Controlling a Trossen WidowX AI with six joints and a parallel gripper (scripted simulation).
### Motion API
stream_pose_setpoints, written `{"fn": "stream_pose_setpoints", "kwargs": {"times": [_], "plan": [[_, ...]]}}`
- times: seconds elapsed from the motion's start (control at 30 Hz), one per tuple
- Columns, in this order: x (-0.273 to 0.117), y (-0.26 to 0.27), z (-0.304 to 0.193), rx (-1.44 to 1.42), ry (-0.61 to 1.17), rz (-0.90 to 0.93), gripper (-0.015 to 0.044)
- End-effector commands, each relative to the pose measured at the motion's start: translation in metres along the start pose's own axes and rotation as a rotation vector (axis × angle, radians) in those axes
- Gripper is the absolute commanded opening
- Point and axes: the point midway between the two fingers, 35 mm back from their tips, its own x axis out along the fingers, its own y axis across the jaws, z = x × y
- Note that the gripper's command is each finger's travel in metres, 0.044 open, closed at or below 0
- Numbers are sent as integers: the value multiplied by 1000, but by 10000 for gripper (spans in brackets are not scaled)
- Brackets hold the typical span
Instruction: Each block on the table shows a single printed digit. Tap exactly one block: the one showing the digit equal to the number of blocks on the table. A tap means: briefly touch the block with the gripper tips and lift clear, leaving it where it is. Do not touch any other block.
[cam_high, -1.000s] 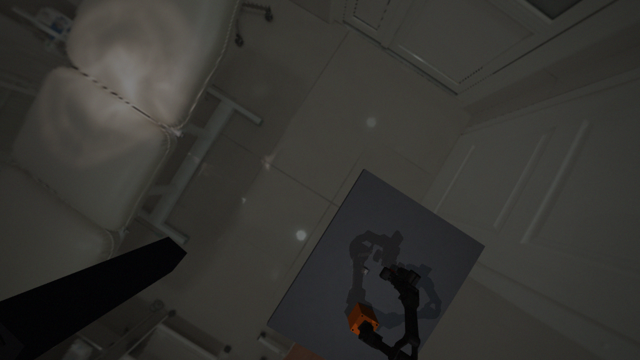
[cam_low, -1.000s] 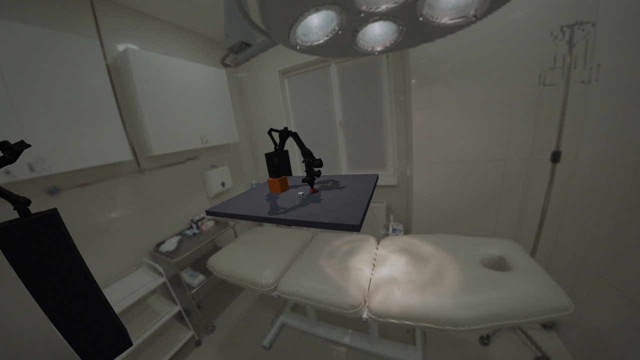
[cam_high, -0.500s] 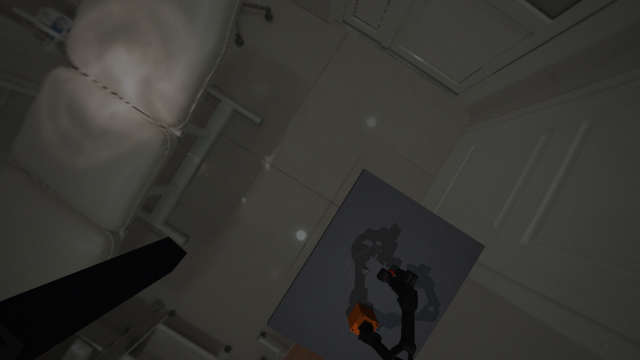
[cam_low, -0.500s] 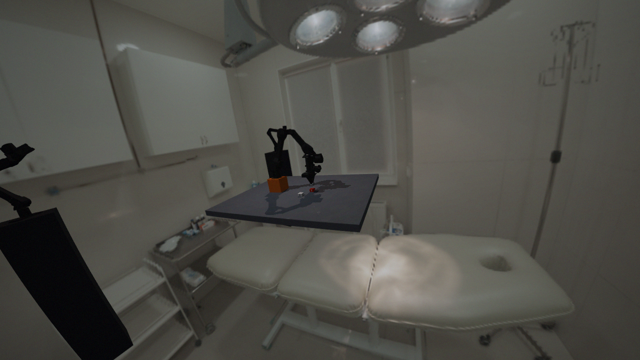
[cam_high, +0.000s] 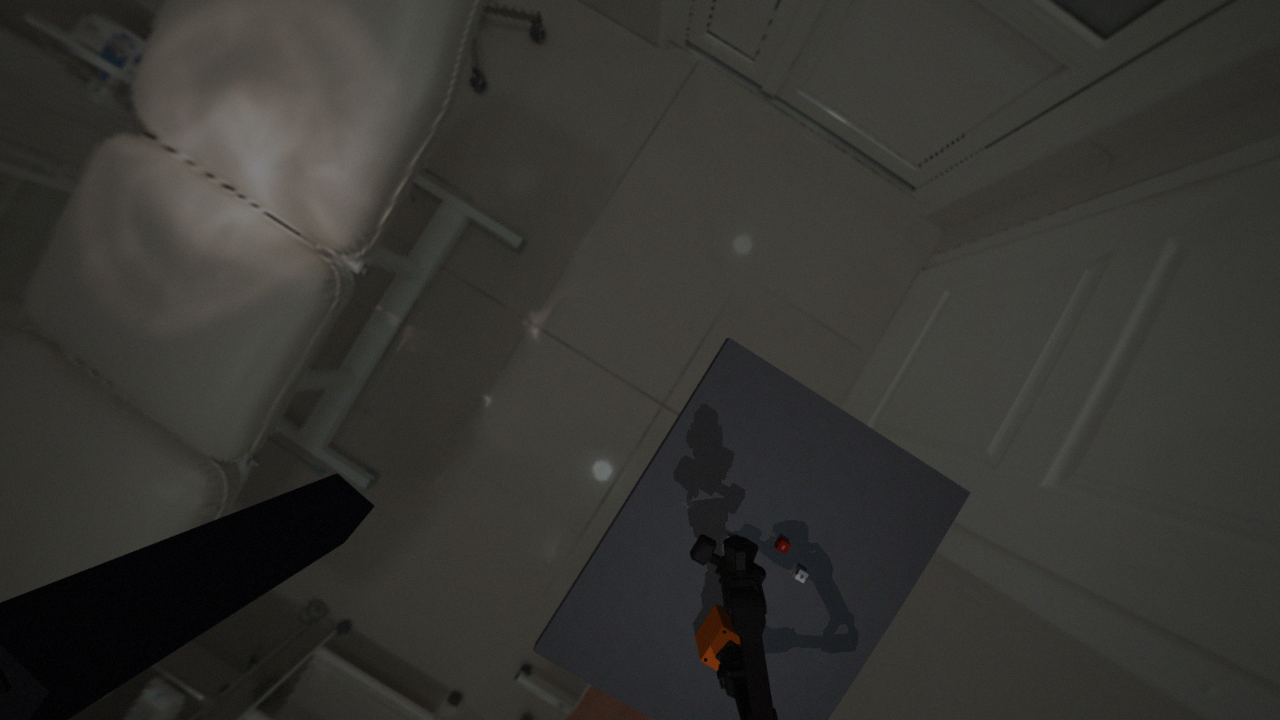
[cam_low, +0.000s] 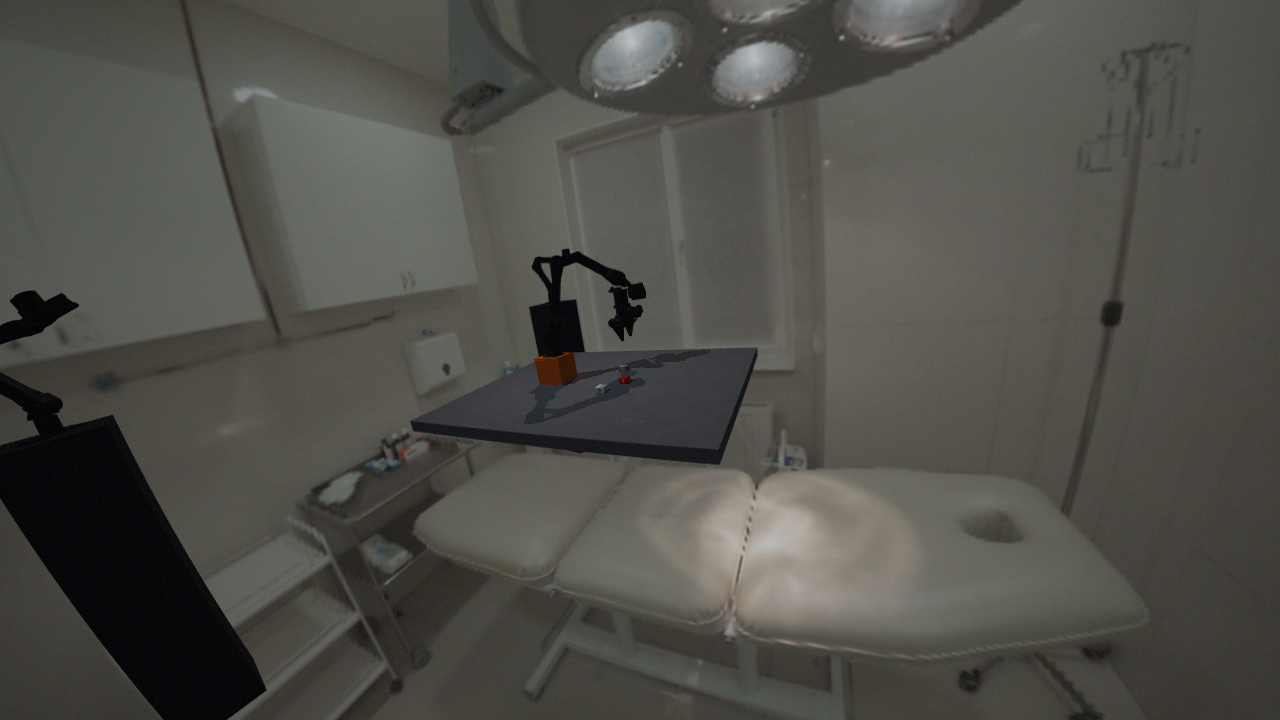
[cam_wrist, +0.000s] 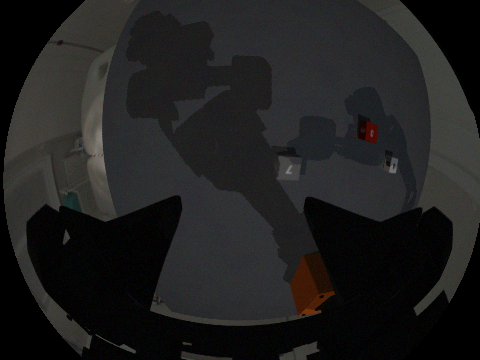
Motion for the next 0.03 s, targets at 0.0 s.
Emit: {"fn": "stream_pose_setpoints", "kwargs": {"times": [0.0], "plan": [[-5,5,-3,22,-3,-2,400]]}}
